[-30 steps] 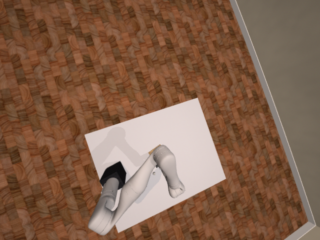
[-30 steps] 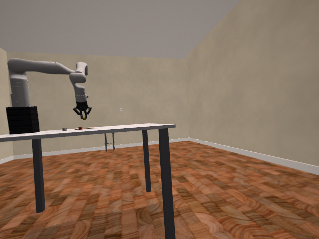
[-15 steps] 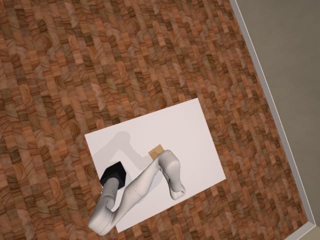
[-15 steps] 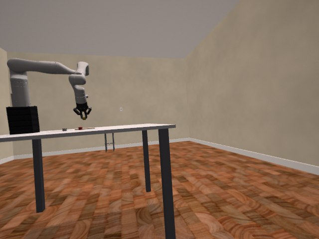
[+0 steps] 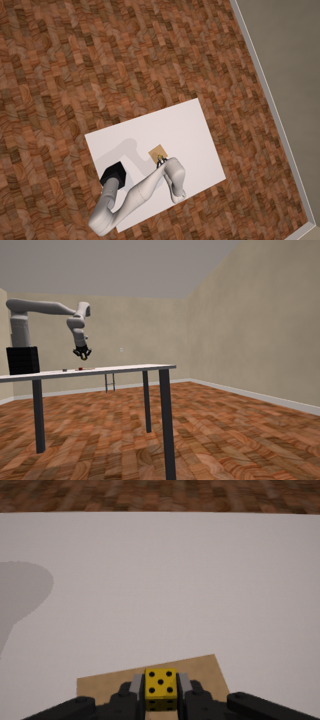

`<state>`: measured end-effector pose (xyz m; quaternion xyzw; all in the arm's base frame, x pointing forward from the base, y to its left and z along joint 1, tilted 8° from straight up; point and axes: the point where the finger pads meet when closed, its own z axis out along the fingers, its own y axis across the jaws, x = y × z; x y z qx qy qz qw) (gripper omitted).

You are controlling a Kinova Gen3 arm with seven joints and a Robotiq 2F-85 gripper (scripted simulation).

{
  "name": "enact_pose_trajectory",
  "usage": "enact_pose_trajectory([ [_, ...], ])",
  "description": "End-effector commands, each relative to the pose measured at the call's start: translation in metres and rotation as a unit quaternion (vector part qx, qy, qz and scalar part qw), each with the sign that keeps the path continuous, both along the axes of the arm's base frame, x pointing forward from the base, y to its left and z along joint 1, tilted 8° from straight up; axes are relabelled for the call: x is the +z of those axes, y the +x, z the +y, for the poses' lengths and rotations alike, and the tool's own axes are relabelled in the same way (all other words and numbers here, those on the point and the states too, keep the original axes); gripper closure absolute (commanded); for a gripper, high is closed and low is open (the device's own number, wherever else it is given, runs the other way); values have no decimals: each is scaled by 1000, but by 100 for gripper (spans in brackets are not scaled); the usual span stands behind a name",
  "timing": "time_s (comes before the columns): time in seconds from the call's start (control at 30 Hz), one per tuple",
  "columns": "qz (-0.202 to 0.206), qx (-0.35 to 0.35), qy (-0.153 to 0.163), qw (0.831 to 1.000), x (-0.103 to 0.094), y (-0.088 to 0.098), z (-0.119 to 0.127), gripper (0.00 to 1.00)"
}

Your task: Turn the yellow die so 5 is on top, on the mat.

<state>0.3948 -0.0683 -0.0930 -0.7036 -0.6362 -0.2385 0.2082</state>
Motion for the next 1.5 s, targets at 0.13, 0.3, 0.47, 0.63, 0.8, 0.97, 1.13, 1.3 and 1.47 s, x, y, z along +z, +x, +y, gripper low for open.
enact_pose_trajectory([
  [0.13,0,-3,0,1000,0,0,-3,85],
  [0.3,0,-3,0,1000,0,0,-3,85],
  [0.47,0,-3,0,1000,-1,0,-3,85],
  [0.63,0,-3,0,1000,-3,0,-3,85],
  [0.8,0,-3,0,1000,-5,0,-3,85],
  [0.97,0,-3,0,1000,-11,0,-4,85],
  [1.13,0,-3,0,1000,-18,0,-5,85],
  [1.3,0,-3,0,1000,-23,0,-6,85],
  [1.47,0,-3,0,1000,-32,0,-7,85],
])
